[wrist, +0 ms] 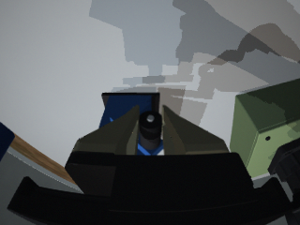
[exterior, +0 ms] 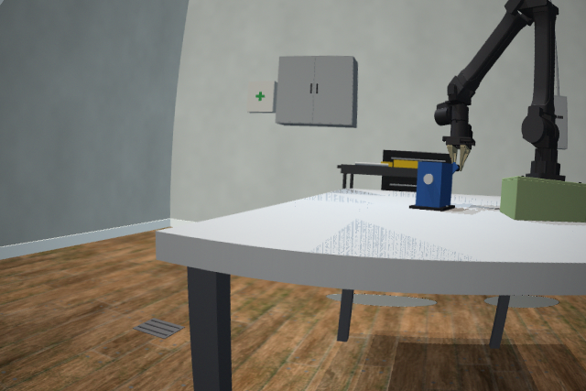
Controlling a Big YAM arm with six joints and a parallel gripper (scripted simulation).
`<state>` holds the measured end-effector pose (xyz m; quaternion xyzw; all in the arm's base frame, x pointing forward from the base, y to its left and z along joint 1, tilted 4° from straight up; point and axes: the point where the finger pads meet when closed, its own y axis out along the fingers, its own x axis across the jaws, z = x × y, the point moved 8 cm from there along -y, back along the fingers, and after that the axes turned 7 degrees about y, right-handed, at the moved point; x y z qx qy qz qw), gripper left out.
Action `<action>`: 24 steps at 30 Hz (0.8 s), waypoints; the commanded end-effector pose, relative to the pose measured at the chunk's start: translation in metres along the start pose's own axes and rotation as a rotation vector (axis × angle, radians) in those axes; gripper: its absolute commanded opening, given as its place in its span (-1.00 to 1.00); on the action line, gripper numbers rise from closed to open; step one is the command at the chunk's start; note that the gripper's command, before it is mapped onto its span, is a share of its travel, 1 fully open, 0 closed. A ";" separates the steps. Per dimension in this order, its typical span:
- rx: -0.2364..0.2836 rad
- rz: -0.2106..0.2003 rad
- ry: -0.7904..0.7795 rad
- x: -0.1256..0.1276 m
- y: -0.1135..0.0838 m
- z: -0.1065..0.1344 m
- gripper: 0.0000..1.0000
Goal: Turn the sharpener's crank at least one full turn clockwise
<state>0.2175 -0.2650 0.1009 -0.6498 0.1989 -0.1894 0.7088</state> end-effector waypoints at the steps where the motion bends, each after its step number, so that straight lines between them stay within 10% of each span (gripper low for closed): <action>1: -0.014 -0.029 0.002 0.022 -0.018 -0.001 -0.70; 24: -0.011 -0.032 0.002 0.050 -0.025 0.005 -0.70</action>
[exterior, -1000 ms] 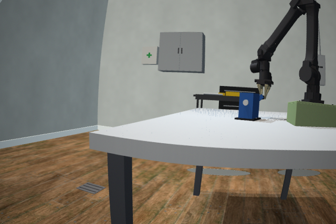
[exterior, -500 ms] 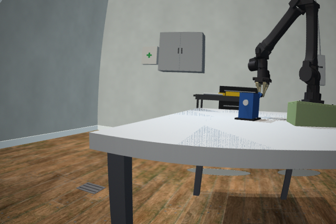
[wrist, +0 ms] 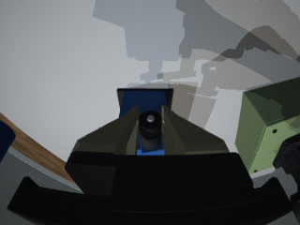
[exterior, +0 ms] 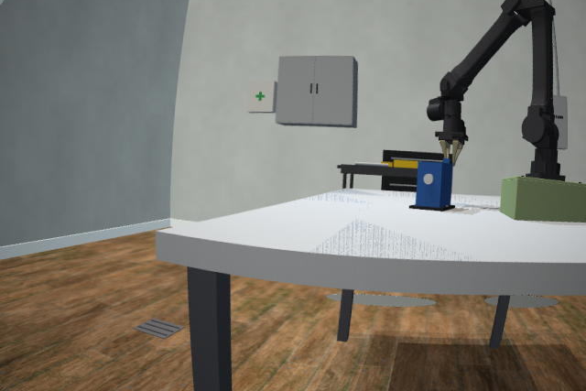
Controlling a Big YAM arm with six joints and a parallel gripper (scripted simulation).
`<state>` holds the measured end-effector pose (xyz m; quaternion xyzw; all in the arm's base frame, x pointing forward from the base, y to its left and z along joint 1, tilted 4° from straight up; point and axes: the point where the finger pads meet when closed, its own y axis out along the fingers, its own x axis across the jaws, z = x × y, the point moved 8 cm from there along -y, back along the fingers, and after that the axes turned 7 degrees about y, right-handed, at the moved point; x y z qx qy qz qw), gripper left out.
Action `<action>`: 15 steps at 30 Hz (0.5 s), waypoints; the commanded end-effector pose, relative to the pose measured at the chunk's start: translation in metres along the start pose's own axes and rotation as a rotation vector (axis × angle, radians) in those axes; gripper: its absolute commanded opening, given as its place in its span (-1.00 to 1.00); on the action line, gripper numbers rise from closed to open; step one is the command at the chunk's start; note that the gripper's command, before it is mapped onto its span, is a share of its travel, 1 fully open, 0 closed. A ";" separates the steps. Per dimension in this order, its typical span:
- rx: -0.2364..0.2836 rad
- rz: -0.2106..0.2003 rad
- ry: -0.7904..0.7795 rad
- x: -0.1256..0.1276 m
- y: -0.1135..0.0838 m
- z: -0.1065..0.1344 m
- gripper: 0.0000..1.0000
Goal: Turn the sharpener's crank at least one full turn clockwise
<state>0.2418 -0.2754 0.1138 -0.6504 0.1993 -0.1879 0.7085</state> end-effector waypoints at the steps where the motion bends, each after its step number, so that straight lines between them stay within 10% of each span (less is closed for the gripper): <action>1: -0.009 -0.036 0.003 0.026 -0.012 0.000 -0.70; 15: -0.009 -0.032 0.005 0.029 -0.009 -0.001 -0.70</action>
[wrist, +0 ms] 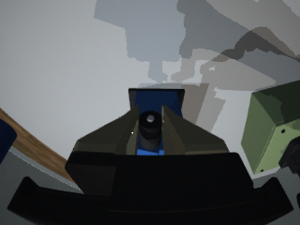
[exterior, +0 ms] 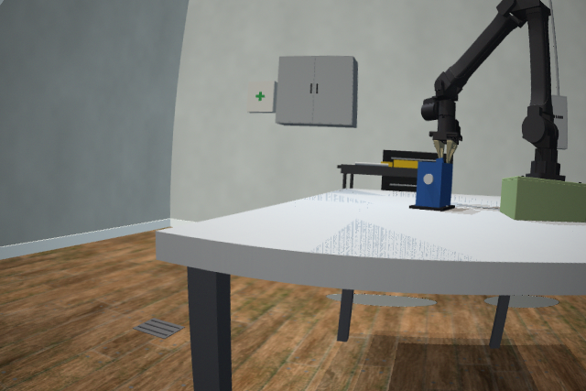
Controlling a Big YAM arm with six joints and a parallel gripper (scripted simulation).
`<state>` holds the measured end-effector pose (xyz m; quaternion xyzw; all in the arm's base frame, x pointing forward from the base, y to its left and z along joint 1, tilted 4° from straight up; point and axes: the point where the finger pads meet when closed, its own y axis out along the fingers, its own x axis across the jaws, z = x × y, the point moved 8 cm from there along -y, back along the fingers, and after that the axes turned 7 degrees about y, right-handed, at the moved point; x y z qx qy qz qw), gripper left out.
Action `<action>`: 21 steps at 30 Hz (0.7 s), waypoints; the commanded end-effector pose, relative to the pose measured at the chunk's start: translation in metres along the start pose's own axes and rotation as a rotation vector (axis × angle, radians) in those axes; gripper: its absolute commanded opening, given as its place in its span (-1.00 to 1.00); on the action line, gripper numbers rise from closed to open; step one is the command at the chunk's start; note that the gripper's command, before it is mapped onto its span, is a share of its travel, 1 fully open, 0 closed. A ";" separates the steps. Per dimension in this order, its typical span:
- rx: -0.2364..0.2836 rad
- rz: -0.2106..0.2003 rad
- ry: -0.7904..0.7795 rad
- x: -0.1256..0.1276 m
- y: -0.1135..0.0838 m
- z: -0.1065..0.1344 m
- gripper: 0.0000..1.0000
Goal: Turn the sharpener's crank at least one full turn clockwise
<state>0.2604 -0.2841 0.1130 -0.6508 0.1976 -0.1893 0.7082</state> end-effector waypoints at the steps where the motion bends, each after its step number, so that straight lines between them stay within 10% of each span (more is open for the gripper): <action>1: -0.009 -0.028 0.005 0.009 -0.009 -0.003 -0.70; 10: -0.009 -0.028 0.005 0.009 -0.009 -0.003 -0.70; 11: -0.009 -0.028 0.005 0.009 -0.009 -0.003 0.02; 21: -0.009 -0.028 0.005 0.009 -0.009 -0.003 0.02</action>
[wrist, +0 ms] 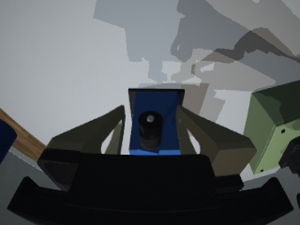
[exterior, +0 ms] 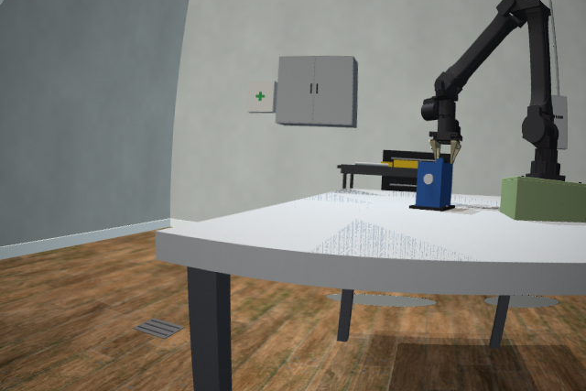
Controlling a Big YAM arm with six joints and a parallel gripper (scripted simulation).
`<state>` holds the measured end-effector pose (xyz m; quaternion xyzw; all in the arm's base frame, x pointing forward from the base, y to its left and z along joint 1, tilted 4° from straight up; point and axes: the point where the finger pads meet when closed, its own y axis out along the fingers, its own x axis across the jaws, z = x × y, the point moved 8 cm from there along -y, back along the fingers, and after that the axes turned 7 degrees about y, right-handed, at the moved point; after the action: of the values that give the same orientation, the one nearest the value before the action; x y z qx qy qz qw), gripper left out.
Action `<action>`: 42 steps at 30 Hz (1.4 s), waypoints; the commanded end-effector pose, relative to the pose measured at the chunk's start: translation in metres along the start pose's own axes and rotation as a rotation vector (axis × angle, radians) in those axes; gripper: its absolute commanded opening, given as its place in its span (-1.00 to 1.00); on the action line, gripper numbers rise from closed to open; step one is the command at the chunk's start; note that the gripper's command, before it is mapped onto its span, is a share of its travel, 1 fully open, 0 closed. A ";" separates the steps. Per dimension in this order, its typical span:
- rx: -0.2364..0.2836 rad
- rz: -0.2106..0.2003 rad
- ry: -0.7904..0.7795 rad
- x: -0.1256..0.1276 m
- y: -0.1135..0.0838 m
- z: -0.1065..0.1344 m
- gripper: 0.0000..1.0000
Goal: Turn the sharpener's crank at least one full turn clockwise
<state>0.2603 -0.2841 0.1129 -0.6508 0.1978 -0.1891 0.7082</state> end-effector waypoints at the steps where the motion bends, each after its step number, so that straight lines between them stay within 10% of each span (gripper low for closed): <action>1: -0.009 -0.028 0.005 0.009 -0.009 -0.003 0.02; 18: -0.009 -0.028 0.005 0.009 -0.009 -0.003 0.02; 42: -0.013 -0.041 0.003 0.015 -0.077 0.008 0.02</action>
<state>0.2631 -0.2848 0.1709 -0.6541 0.1937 -0.1955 0.7046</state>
